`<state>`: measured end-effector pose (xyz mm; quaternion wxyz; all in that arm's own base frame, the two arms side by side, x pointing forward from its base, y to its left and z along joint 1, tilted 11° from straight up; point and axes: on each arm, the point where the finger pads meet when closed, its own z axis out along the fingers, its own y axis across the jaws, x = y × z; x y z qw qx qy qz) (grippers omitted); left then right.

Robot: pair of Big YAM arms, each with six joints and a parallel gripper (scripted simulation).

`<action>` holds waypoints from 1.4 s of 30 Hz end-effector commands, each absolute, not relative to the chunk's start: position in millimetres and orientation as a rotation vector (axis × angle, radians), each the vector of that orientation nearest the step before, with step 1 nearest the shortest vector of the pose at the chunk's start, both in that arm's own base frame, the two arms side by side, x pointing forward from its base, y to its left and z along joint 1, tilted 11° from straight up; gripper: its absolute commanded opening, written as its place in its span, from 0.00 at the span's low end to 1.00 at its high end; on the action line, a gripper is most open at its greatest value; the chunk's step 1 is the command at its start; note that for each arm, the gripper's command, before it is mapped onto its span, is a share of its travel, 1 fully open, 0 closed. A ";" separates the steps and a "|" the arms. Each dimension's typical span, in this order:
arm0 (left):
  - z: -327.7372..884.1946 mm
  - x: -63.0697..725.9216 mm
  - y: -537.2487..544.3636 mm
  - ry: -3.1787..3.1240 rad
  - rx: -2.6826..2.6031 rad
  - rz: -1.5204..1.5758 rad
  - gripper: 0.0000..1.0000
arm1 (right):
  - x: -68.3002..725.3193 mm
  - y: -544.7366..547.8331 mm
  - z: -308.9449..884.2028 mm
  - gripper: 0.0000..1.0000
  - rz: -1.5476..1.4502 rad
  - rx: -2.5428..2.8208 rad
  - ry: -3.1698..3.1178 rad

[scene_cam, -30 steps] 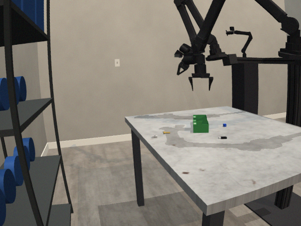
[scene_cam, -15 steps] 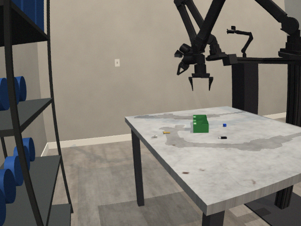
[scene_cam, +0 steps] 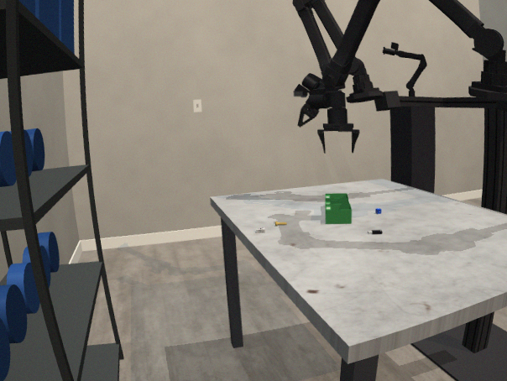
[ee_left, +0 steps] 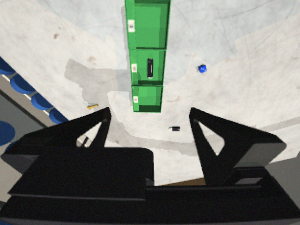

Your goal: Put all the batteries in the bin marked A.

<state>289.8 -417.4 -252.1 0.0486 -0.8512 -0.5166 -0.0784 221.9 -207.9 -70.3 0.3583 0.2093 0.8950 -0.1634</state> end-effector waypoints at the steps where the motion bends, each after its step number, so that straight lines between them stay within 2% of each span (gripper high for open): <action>1: -262.0 283.9 -415.7 -1.572 -2.589 -0.234 1.00 | 219.8 -208.7 -64.5 1.00 -0.433 0.535 2.299; 42: -263.3 281.7 -417.2 -1.568 -2.594 -0.234 1.00 | 219.8 -208.7 -64.5 1.00 -0.433 0.535 2.299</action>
